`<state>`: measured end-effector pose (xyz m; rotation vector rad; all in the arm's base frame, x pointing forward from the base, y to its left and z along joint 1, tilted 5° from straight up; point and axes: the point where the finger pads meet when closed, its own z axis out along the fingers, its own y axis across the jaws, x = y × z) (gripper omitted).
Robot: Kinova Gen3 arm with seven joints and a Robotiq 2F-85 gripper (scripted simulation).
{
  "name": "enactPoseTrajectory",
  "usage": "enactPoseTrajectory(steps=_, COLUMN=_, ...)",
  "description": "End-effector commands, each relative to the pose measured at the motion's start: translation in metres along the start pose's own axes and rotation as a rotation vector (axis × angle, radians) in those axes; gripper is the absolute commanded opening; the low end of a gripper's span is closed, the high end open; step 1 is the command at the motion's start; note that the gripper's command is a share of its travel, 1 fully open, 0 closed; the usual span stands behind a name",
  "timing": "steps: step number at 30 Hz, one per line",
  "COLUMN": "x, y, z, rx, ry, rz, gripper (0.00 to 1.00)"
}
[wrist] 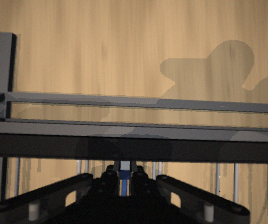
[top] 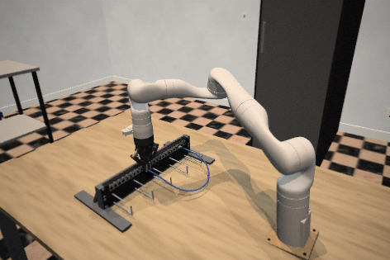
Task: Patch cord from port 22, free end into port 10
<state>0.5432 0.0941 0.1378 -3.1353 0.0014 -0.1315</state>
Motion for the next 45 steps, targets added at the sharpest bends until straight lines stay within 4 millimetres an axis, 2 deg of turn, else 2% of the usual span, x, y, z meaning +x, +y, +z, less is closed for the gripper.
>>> enactPoseTrajectory(steps=1, x=0.0062, y=0.0013, z=-0.0002, rx=-0.002, ry=0.011, rz=0.0, gripper=0.0)
enactPoseTrajectory(steps=45, x=0.0088, y=0.0011, z=-0.0004, rx=0.0, ry=0.009, rz=0.003, gripper=0.0)
